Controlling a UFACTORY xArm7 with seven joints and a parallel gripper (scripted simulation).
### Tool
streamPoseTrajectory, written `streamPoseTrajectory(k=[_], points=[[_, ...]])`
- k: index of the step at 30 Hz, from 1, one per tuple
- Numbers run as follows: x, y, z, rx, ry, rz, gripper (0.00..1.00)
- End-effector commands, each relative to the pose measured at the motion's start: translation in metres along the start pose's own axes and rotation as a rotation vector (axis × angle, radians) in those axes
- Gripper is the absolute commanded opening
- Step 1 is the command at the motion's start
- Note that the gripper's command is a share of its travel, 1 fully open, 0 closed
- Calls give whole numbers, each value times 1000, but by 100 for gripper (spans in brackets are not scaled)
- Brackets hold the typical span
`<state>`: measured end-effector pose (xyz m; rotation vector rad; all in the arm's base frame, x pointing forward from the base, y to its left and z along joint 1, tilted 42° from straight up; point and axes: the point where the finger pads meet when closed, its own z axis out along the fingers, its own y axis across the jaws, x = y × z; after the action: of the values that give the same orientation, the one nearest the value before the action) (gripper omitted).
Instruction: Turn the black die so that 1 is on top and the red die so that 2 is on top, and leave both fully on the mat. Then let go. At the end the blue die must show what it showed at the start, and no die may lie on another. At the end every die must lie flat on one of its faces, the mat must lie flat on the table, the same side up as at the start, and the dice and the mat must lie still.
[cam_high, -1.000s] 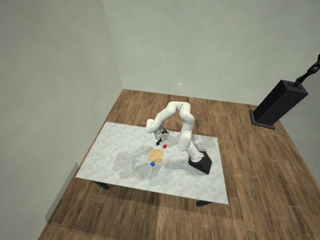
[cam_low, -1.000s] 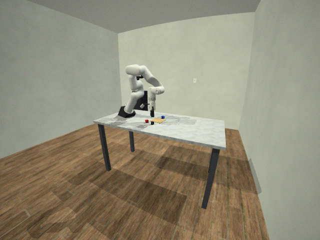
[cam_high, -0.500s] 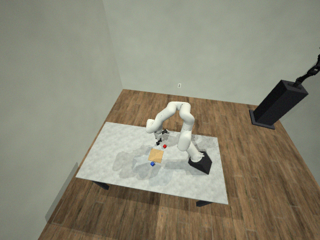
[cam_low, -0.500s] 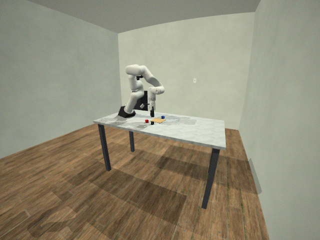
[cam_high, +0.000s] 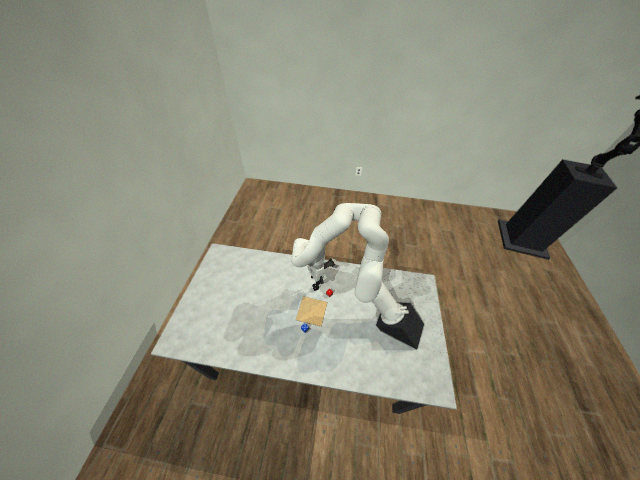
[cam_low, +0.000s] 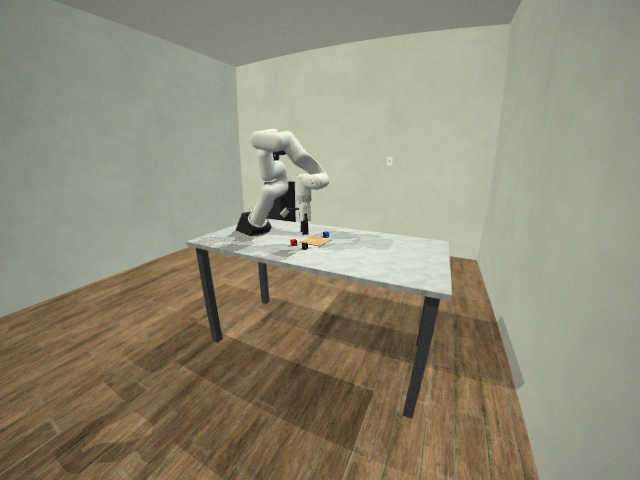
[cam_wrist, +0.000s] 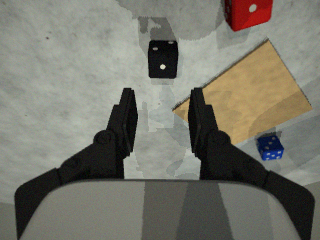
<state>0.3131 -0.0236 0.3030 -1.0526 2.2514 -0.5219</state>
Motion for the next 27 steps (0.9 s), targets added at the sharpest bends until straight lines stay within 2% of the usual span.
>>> streamPoseTrajectory(k=[1,27], points=[[-1,-1,2,2,-2,0,47],[0,-1,35,2,-2,0,47]])
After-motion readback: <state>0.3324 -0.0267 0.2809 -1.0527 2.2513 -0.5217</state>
